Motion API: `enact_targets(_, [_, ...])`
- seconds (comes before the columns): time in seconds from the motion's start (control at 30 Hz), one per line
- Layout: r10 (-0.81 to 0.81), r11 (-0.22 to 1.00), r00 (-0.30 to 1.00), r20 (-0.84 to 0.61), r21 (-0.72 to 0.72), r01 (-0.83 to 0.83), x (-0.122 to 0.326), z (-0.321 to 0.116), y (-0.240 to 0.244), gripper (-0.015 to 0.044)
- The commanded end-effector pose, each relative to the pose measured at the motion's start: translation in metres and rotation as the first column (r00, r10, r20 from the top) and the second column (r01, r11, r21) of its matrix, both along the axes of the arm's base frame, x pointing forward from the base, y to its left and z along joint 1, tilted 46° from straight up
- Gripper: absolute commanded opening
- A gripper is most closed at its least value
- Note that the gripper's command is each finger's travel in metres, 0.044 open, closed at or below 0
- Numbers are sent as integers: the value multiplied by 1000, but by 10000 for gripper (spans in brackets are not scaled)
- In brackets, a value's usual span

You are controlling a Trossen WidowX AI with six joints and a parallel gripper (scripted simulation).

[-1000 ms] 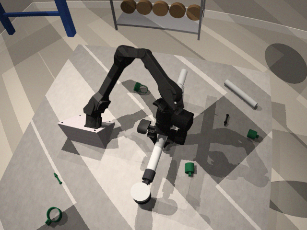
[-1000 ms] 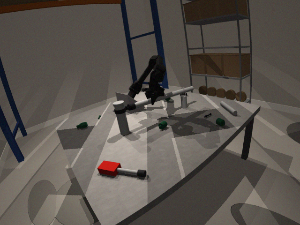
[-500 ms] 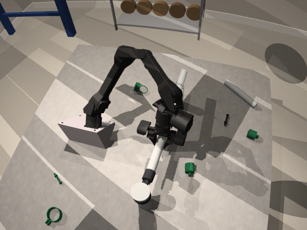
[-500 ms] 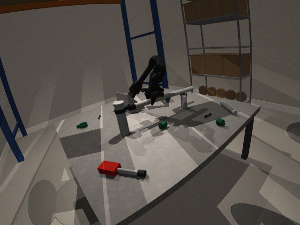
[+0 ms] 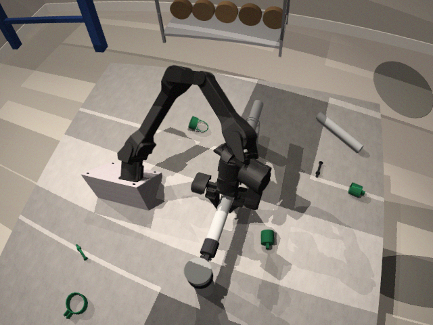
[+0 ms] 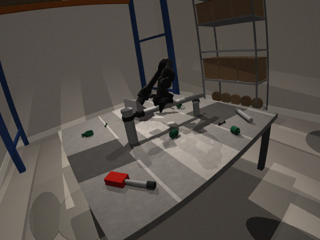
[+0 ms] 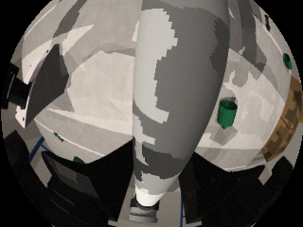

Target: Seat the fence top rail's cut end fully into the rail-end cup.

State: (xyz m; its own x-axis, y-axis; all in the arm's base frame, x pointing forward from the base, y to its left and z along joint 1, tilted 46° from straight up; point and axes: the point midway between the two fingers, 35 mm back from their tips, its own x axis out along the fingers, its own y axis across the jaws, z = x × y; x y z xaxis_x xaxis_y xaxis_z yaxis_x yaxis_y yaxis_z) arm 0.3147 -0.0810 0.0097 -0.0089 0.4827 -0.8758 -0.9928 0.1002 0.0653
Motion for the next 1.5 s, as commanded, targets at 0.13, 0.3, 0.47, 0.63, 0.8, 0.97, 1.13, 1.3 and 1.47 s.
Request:
enact_targets(0.13, [-5, 1000, 1000, 3, -16, 5, 0, -4, -15, 0])
enact_targets(0.3, [-5, 1000, 1000, 3, -17, 5, 0, -7, -18, 0])
enact_targets(0.47, [-5, 1000, 1000, 3, -17, 5, 1, -10, -21, 0])
enact_targets(0.63, [2, 1000, 1000, -5, 0, -2, -1, -9, -12, 0])
enact_targets(0.8, [2, 1000, 1000, -5, 0, -2, -1, -9, -12, 0])
enact_targets(0.97, [2, 1000, 1000, -5, 0, -2, -1, -9, -12, 131])
enact_targets(1.13, [2, 1000, 1000, -5, 0, -2, -1, -8, -12, 263])
enact_targets(1.3, [2, 1000, 1000, -5, 0, -2, 0, 13, -11, 394])
enact_targets(1.47, [3, 1000, 1000, -6, 1, -3, 1, 46, -10, 440])
